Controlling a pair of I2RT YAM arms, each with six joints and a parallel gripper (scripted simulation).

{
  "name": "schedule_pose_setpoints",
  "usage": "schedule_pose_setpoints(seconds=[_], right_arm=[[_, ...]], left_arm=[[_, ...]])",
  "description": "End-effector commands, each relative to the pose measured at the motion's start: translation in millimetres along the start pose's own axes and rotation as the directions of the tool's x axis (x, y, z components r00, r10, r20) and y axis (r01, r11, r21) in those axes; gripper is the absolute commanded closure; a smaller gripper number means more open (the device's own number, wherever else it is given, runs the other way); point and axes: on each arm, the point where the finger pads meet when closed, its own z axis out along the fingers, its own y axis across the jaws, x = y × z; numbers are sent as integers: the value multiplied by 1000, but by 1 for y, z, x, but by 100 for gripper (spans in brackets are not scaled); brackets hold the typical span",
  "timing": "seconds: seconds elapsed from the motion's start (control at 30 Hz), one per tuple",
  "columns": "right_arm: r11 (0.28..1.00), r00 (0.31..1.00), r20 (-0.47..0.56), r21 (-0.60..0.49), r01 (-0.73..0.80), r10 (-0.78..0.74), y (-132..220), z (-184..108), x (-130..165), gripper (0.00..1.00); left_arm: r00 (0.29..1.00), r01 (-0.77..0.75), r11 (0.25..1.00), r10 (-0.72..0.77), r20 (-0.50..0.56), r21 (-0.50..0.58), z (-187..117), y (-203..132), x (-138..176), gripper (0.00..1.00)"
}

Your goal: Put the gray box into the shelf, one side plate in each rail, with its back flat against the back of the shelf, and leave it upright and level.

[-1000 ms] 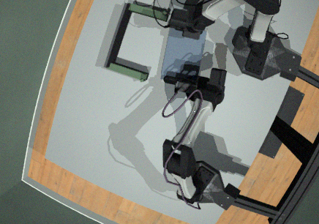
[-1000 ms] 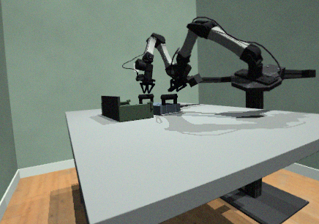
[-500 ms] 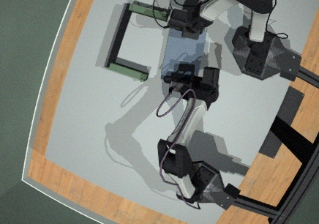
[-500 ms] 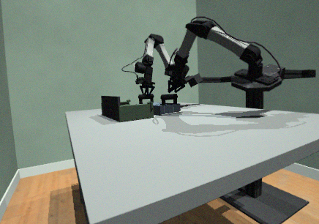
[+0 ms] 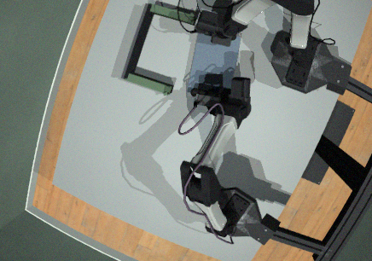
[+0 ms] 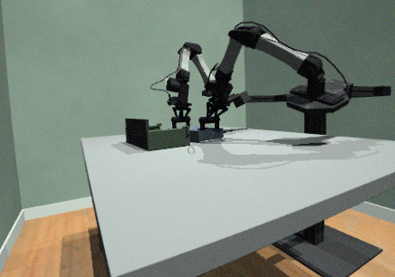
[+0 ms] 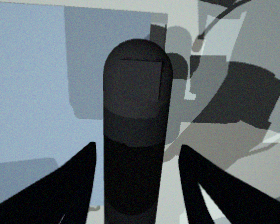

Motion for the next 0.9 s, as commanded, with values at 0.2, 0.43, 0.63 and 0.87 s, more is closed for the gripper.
schedule_pose_setpoints(seconds=[0.2, 0.43, 0.63, 0.87], right_arm=[[1000, 1000, -15, -10, 7, -7, 3, 6, 6, 52], [1000, 1000, -19, 0, 5, -5, -1, 6, 4, 62], [1000, 1000, -19, 0, 2, -2, -1, 6, 4, 69], [1000, 1000, -19, 0, 3, -3, -1, 5, 2, 100]], left_arm=[[1000, 23, 1000, -23, 12, 10, 14, -3, -8, 43], [1000, 23, 1000, -24, 6, 12, 24, -3, -7, 43], [1000, 16, 1000, -16, 10, 27, 19, -7, -5, 43], [1000, 18, 999, -18, 10, 28, 19, -7, -5, 47]])
